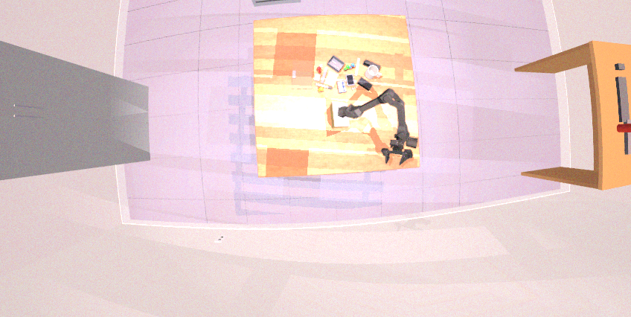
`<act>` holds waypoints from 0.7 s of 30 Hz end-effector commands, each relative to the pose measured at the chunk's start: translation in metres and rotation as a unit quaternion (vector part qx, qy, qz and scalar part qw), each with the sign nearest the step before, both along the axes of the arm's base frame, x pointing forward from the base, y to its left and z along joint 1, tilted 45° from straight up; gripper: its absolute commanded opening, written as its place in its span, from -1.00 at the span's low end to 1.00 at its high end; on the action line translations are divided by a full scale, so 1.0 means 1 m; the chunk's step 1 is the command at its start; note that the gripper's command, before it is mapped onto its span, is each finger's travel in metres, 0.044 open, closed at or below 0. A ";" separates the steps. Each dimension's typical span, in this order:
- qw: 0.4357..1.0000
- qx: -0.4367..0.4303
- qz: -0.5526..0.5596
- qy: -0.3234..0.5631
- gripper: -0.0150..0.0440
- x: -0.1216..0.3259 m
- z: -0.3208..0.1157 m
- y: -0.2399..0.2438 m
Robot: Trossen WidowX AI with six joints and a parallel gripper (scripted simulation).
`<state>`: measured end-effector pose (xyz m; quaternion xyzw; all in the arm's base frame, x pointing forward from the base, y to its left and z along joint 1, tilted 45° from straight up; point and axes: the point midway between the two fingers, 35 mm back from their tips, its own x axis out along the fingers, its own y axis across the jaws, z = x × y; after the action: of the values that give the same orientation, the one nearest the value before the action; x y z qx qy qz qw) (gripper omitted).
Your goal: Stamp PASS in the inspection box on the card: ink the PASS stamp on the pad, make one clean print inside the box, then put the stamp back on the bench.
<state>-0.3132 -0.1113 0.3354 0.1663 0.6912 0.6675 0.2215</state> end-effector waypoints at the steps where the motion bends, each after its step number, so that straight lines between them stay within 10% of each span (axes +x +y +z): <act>1: 1.000 0.001 0.002 -0.001 0.78 0.000 0.000 -0.001; 7: 0.992 0.057 0.101 -0.042 0.27 0.016 -0.005 -0.053; 21: 0.858 0.274 0.423 -0.098 0.27 0.136 -0.024 -0.206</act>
<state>-0.2046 -0.2961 0.3117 -0.1223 0.4941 0.8605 -0.0213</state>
